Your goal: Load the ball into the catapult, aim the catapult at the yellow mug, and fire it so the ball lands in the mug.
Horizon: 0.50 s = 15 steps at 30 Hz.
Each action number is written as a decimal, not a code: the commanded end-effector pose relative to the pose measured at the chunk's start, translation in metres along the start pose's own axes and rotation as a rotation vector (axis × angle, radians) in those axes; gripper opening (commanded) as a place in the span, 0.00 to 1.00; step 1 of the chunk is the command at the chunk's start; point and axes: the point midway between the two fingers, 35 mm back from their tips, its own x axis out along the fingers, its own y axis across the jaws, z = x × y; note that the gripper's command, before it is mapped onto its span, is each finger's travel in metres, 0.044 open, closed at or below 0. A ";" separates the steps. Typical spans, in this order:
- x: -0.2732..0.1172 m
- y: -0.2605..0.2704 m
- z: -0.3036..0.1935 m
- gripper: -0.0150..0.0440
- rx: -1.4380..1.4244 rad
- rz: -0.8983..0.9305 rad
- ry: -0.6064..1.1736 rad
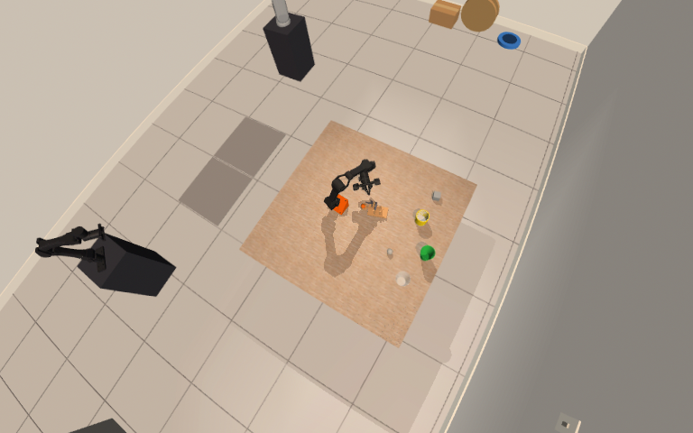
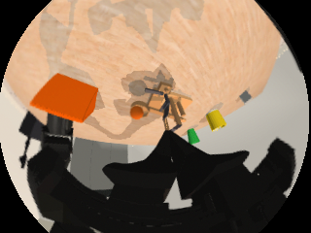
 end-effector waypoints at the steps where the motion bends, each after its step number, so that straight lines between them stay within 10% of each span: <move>1: 0.002 0.016 -0.003 0.25 -0.111 0.006 0.056; 15: 0.010 0.026 0.002 0.25 -0.183 0.012 0.091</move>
